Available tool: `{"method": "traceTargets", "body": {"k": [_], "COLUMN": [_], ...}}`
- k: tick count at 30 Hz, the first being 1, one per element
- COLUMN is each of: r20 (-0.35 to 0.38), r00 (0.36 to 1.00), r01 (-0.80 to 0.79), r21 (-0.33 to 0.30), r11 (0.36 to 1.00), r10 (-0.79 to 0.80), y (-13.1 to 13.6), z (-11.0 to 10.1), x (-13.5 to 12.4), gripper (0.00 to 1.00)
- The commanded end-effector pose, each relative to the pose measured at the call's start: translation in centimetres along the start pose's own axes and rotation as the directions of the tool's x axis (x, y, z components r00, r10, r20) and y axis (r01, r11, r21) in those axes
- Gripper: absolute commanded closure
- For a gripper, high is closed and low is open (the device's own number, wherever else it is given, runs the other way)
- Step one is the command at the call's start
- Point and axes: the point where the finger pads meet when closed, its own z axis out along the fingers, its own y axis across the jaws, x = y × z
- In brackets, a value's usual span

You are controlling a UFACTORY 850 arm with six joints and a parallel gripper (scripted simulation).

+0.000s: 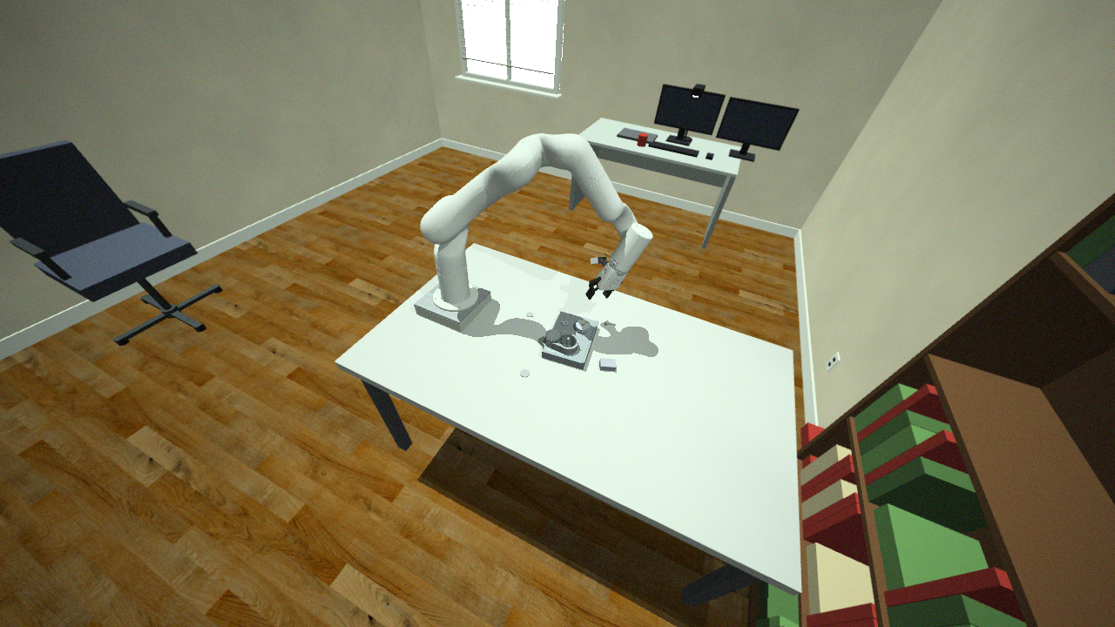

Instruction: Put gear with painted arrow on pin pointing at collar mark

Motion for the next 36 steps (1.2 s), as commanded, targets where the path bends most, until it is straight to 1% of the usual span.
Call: {"method": "traceTargets", "body": {"k": [1, 2, 5, 6, 8, 9, 11, 12, 14, 15, 18, 21, 36], "r20": [0.039, 0.070, 0.070, 0.106, 0.106, 0.143, 0.143, 0.178, 0.178, 0.209, 0.209, 0.260, 0.264], "r00": [0.994, 0.986, 0.986, 0.975, 0.975, 0.962, 0.962, 0.949, 0.949, 0.937, 0.937, 0.915, 0.912], "r01": [0.110, 0.163, 0.163, 0.212, 0.212, 0.256, 0.256, 0.294, 0.294, 0.324, 0.324, 0.371, 0.375], "r21": [-0.109, -0.147, -0.147, -0.178, -0.178, -0.201, -0.201, -0.217, -0.217, -0.226, -0.226, -0.235, -0.236], "r11": [0.988, 0.976, 0.976, 0.961, 0.961, 0.945, 0.945, 0.931, 0.931, 0.918, 0.918, 0.898, 0.896], "r10": [-0.106, -0.154, -0.154, -0.196, -0.196, -0.231, -0.231, -0.258, -0.258, -0.280, -0.280, -0.310, -0.313], "y": [-0.2, -0.5, -0.5, -0.9, -0.9, -1.3, -1.3, -1.7, -1.7, -2.1, -2.1, -2.9, -2.9], "z": [2.2, 3.4, 3.4, 4.4, 4.4, 5.4, 5.4, 6.2, 6.2, 6.8, 6.8, 7.8, 7.8], "x": [-0.6, -0.9, -0.9, -1.1, -1.1, -1.3, -1.3, -1.5, -1.5, -1.7, -1.7, -1.9, -1.9], "gripper": [0.00, 0.00, 0.00, 0.00, 0.00, 0.00, 0.00, 0.00, 0.00, 0.00, 0.00, 0.00, 0.00]}}
